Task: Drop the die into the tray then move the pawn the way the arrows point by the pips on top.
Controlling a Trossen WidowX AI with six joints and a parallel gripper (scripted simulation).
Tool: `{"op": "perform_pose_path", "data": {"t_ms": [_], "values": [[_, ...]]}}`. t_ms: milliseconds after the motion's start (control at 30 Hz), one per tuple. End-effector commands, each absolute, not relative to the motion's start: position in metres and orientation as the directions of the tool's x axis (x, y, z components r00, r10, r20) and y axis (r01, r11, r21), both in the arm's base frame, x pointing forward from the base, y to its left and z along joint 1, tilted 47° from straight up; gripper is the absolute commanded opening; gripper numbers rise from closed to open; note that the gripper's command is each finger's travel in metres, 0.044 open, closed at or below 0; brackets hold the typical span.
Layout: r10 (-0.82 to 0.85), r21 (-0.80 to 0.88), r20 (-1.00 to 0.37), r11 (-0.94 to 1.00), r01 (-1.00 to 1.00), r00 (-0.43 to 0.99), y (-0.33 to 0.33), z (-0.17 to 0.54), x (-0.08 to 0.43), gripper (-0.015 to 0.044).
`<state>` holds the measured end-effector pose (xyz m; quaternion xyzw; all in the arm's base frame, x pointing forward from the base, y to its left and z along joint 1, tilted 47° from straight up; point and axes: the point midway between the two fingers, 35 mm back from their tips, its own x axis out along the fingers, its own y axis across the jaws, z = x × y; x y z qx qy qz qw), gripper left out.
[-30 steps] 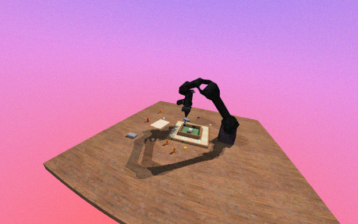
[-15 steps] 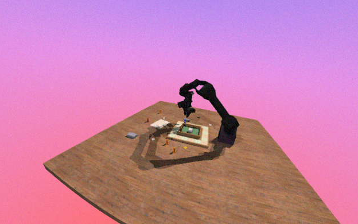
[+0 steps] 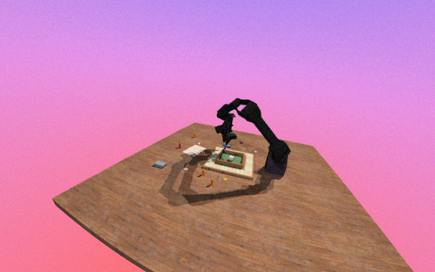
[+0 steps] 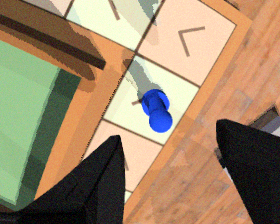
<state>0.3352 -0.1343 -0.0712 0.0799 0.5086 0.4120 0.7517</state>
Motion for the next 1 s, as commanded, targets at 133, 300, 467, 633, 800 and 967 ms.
{"op": "perform_pose_path", "data": {"t_ms": [133,300,467,633,800,967], "values": [[0.708,0.551,-0.694,0.642,-0.532,0.136,-0.123,-0.083,0.336,0.02],[0.708,0.551,-0.693,0.642,-0.533,0.136,-0.117,-0.088,0.337,0.02],[0.708,0.552,-0.693,0.642,-0.533,0.136,-0.111,-0.094,0.338,0.02],[0.709,0.552,-0.692,0.642,-0.533,0.136,-0.106,-0.099,0.338,0.02],[0.709,0.552,-0.692,0.641,-0.533,0.136,-0.105,-0.1,0.338,0.0121],[0.709,0.552,-0.692,0.641,-0.533,0.136,-0.105,-0.1,0.338,0.0029]]}}
